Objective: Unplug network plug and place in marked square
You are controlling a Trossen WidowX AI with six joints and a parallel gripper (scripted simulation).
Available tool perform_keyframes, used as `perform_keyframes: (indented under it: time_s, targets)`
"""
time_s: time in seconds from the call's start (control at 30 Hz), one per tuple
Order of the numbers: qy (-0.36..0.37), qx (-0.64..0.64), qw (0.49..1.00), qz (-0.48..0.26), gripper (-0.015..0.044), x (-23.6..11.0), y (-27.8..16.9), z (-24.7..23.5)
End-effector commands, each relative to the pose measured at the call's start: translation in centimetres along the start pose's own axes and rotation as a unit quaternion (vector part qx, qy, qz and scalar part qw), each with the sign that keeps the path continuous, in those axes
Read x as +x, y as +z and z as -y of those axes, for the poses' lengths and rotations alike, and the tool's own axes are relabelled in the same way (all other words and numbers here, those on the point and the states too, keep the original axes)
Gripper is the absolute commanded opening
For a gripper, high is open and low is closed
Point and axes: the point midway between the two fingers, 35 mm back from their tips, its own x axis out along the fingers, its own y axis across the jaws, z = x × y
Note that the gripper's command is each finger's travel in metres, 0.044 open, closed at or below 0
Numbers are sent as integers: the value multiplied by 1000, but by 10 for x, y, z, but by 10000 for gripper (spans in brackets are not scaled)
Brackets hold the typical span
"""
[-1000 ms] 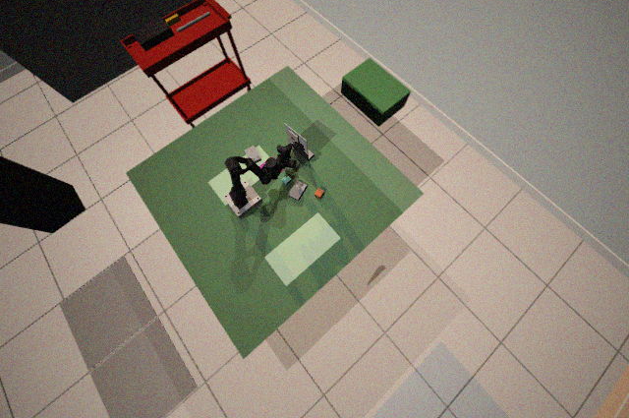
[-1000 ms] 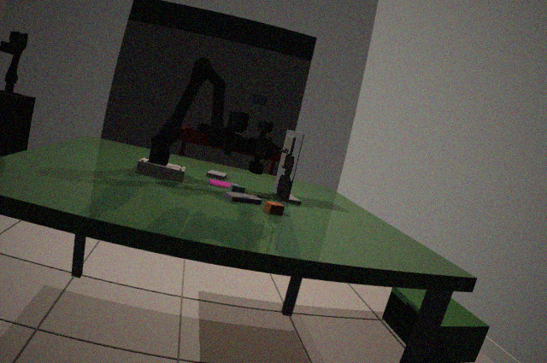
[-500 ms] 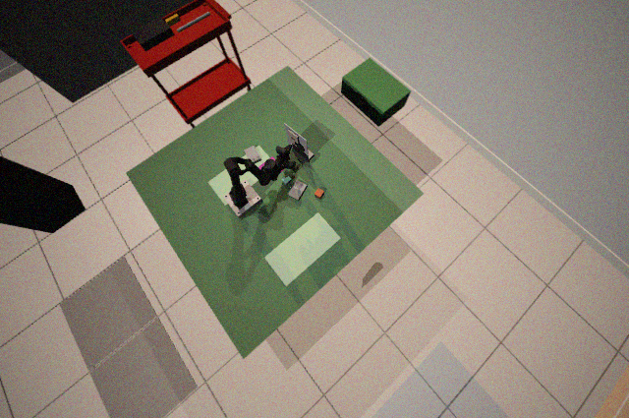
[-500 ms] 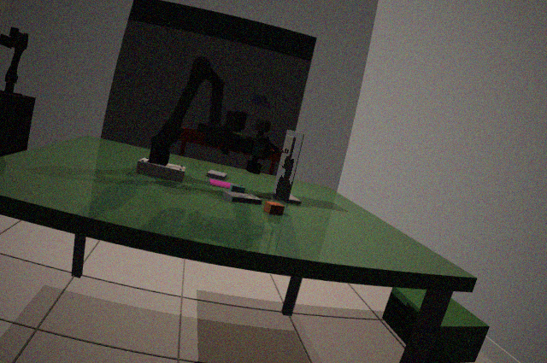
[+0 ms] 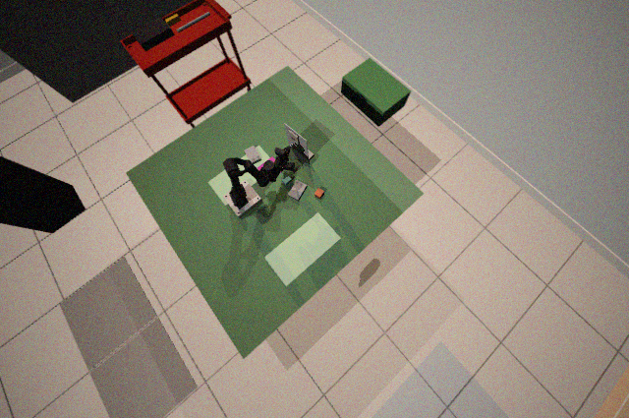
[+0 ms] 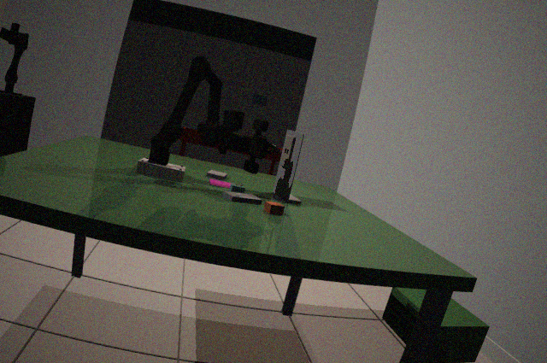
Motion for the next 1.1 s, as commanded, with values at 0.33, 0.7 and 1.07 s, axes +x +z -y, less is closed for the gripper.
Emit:
perform_keyframes:
  time_s: [0.33,0.7,1.07]
  targets:
    - [-2,2,1000,-2,0,-11,-2,1]
    - [-2,2,1000,-2,0,-19,-3,1]
    - [-3,2,1000,-2,0,-26,-4,2]
